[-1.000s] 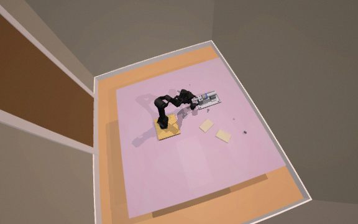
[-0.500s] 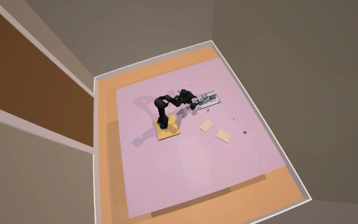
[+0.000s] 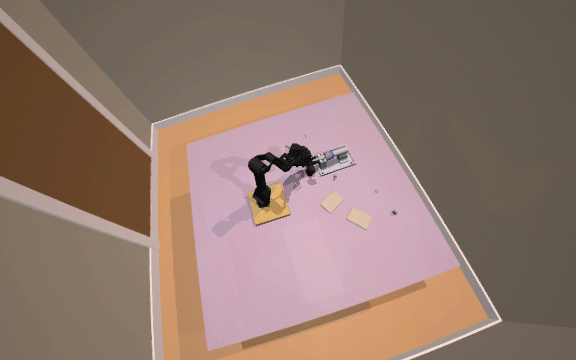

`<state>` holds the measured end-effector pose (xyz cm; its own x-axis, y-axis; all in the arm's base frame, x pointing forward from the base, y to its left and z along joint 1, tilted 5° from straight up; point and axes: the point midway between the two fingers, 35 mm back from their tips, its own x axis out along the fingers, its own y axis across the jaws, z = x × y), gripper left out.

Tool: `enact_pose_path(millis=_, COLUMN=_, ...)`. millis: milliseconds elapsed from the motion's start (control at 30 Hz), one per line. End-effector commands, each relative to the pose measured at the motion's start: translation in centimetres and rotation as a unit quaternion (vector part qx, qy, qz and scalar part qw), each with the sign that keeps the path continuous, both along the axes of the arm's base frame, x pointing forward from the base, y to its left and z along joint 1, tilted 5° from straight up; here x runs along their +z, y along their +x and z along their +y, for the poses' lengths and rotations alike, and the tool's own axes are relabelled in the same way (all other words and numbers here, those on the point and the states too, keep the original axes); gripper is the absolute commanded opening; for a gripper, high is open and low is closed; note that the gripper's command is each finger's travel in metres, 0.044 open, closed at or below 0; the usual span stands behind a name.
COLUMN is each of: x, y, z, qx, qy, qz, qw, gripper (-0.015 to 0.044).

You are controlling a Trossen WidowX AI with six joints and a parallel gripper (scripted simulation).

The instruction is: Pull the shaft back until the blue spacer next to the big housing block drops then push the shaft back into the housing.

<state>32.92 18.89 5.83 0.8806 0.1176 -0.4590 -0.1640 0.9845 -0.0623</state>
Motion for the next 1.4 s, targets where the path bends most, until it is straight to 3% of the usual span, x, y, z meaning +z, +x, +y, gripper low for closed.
enact_pose_path(millis=0, x=0.0, y=0.0, z=-0.1, qx=-0.001, qy=-0.001, qz=0.000, qw=1.000, gripper=0.0039)
enact_pose_path(millis=100, x=0.0, y=0.0, z=-0.1, qx=-0.001, qy=-0.001, qz=0.000, qw=1.000, gripper=0.0000)
enact_pose_path(millis=1367, x=-0.1, y=-1.6, z=-0.3, qx=0.001, qy=-0.001, qz=0.001, qw=1.000, gripper=0.0000)
